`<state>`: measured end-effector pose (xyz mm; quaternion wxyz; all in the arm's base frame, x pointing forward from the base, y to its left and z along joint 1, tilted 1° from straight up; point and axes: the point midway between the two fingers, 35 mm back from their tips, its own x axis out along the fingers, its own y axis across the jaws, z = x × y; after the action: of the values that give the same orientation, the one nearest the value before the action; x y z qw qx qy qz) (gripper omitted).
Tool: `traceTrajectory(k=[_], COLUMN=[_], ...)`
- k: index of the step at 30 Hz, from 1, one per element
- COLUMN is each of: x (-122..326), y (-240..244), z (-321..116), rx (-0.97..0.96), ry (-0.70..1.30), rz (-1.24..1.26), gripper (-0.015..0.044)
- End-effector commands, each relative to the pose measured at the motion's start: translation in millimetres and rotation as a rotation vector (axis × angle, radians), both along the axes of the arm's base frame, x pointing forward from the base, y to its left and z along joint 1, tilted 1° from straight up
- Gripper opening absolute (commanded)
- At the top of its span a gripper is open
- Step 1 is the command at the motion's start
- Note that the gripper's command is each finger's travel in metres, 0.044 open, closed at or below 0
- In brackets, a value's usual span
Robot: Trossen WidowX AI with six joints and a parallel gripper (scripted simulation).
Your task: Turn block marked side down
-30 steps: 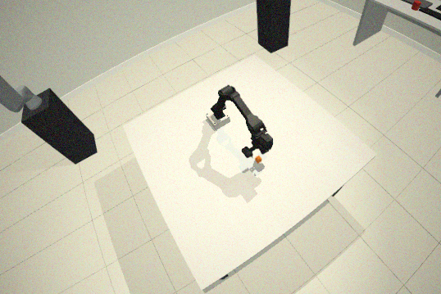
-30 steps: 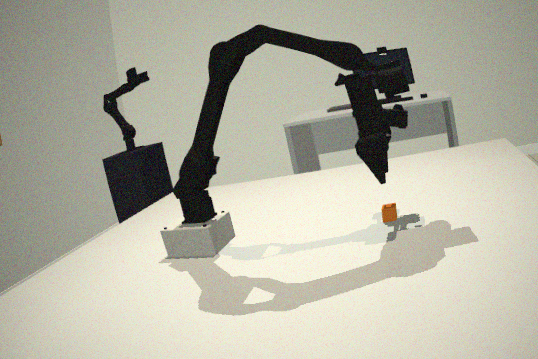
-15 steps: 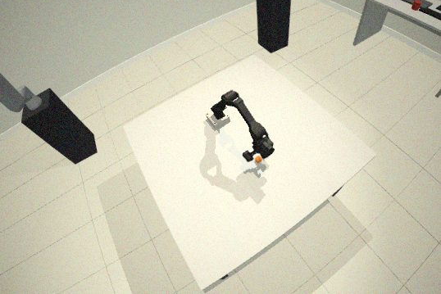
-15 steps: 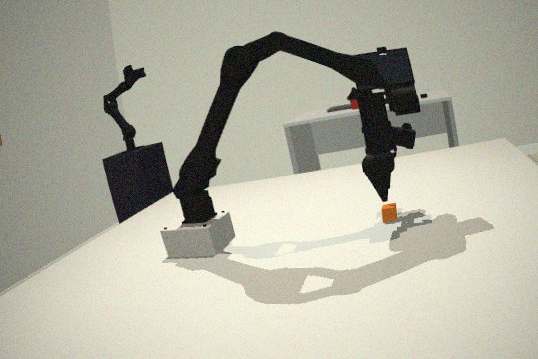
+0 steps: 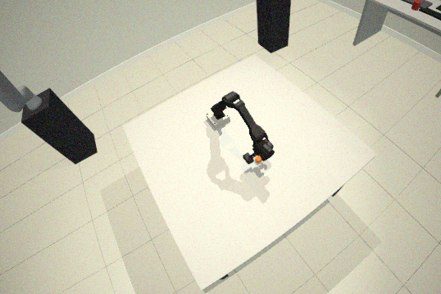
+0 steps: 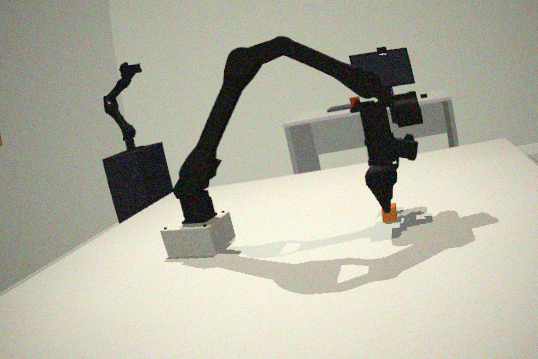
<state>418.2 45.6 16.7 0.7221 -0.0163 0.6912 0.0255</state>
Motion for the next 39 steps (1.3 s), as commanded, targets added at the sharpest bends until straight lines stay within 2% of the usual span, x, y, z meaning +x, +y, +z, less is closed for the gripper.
traceTrajectory(k=[1, 9, 21, 36, 37, 39], x=[-1, -1, -1, -1, -1, -1], y=[1, 1, 1, 1, 1, 1], z=[-7, -18, -18, -18, -16, -7], rx=[0.003, 0.003, 0.003, 0.003, 0.003, 0.003], ry=[0.002, 0.002, 0.002, 0.002, 0.002, 0.002], rz=[0.003, 0.003, 0.003, 0.003, 0.003, 0.003], gripper=[0.0440, 0.0440, 0.0125, 0.0025, 0.0000, 0.0000])
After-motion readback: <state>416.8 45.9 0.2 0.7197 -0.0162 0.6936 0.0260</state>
